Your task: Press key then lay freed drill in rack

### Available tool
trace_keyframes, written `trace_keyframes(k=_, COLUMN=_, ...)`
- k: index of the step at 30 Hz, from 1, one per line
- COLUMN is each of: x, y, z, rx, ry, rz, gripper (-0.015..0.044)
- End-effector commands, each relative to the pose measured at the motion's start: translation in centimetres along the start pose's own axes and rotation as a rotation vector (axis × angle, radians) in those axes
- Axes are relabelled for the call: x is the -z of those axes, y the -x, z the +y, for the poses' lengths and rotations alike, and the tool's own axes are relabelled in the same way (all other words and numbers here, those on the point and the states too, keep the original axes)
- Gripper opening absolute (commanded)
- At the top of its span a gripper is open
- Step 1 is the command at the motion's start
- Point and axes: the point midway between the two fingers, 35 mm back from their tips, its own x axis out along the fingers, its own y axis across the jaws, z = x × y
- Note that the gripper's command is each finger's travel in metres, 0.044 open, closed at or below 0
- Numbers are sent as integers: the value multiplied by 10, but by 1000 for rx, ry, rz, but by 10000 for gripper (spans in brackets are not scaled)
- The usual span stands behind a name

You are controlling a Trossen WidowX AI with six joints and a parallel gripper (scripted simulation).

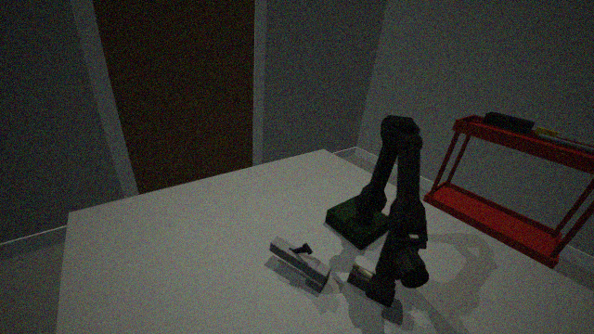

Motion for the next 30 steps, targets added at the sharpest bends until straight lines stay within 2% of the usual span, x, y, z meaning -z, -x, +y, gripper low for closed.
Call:
trace_keyframes(k=1, x=8, y=-2, z=0, rx=-3, ry=-8, rz=25, gripper=0)
trace_keyframes(k=9, x=8, y=-2, z=0, rx=-3, ry=-8, rz=25, gripper=0)
trace_keyframes(k=25, x=0, y=0, z=0, rx=0, ry=0, rz=0, gripper=420)
trace_keyframes(k=26, x=0, y=2, z=0, rx=0, ry=-1, rz=3, gripper=440)
trace_keyframes(k=30, x=0, y=23, z=2, rx=-2, ry=-7, rz=23, gripper=440)
